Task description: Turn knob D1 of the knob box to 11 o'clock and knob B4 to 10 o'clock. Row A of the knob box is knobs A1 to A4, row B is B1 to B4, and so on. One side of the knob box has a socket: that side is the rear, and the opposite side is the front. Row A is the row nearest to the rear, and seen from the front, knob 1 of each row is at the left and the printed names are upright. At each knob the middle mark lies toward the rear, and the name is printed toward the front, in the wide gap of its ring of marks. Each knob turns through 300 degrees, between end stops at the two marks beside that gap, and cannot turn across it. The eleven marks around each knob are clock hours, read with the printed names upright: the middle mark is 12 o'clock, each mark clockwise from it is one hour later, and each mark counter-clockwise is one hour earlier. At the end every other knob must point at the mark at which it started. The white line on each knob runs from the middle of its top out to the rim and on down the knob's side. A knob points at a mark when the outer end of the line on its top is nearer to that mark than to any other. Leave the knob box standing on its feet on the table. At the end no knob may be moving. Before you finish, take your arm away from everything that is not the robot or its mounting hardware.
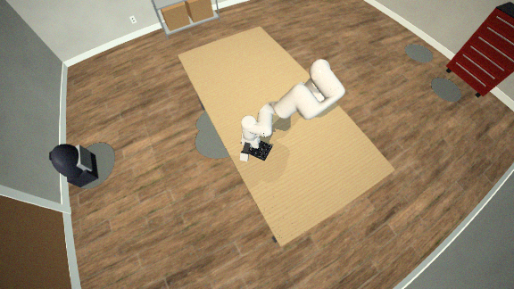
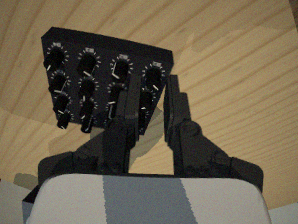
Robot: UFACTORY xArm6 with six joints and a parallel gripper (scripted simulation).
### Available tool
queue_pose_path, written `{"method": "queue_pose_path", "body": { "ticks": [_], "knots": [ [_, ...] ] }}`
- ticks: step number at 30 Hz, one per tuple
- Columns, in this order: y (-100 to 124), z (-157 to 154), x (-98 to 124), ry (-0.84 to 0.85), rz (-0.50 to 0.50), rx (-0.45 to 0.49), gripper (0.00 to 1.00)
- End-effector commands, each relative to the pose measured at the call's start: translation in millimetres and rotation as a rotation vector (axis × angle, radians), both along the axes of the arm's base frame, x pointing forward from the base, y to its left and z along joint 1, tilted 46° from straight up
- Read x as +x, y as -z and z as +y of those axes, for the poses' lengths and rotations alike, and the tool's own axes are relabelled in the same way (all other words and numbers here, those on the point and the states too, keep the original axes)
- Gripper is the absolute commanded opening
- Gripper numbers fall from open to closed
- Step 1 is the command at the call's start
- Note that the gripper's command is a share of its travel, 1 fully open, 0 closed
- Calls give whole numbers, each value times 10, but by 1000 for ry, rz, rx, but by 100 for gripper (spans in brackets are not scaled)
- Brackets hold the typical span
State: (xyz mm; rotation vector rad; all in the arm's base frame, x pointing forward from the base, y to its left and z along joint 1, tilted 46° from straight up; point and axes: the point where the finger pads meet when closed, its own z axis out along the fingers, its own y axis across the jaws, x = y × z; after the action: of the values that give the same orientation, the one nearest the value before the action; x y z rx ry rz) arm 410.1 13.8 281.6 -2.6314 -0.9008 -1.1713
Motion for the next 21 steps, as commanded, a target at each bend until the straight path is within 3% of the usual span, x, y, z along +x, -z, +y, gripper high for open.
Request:
{"method": "queue_pose_path", "body": {
  "ticks": [1,21],
  "knots": [
    [-12,-2,5,1,-3,0,19],
    [56,32,68,1,-3,0,19]
  ]
}}
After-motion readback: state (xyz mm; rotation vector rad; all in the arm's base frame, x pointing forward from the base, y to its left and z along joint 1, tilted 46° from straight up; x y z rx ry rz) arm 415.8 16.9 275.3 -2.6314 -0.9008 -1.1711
